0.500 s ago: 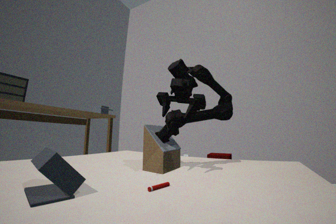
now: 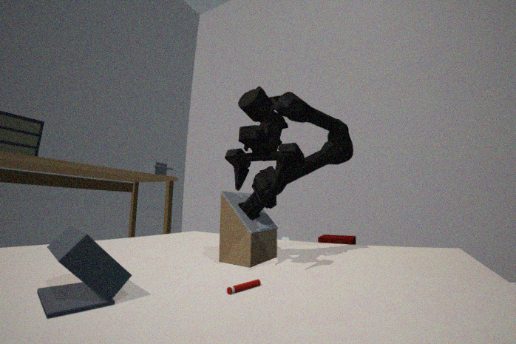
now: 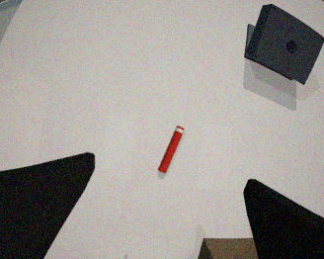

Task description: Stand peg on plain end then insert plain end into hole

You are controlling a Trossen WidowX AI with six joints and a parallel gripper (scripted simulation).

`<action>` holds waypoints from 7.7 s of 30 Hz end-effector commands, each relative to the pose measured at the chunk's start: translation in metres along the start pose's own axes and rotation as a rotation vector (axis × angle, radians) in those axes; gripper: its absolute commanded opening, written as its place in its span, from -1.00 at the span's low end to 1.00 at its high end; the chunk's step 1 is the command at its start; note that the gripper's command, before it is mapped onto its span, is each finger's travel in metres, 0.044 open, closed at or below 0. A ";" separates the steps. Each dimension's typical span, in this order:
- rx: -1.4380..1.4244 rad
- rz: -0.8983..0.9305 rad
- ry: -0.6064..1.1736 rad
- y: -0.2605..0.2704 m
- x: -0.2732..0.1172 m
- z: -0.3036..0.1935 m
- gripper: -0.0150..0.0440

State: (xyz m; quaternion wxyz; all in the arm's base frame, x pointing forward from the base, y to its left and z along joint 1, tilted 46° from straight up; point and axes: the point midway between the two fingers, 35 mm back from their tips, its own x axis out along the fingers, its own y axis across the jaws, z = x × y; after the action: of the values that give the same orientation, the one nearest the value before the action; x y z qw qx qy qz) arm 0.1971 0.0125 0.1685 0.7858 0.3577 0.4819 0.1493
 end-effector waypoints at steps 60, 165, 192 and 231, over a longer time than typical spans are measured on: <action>0.236 -0.025 0.400 -0.011 0.199 -0.021 1.00; 0.219 -0.078 -0.124 -0.003 0.168 -0.039 -0.33; 0.212 -0.103 -0.356 0.000 0.155 -0.050 -0.33; 0.197 -0.142 -0.690 0.005 0.141 -0.073 -0.33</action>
State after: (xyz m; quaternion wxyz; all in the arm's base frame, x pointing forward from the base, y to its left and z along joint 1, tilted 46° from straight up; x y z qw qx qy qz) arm 0.2061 0.1275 0.0602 0.8690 0.4280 0.2370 -0.0742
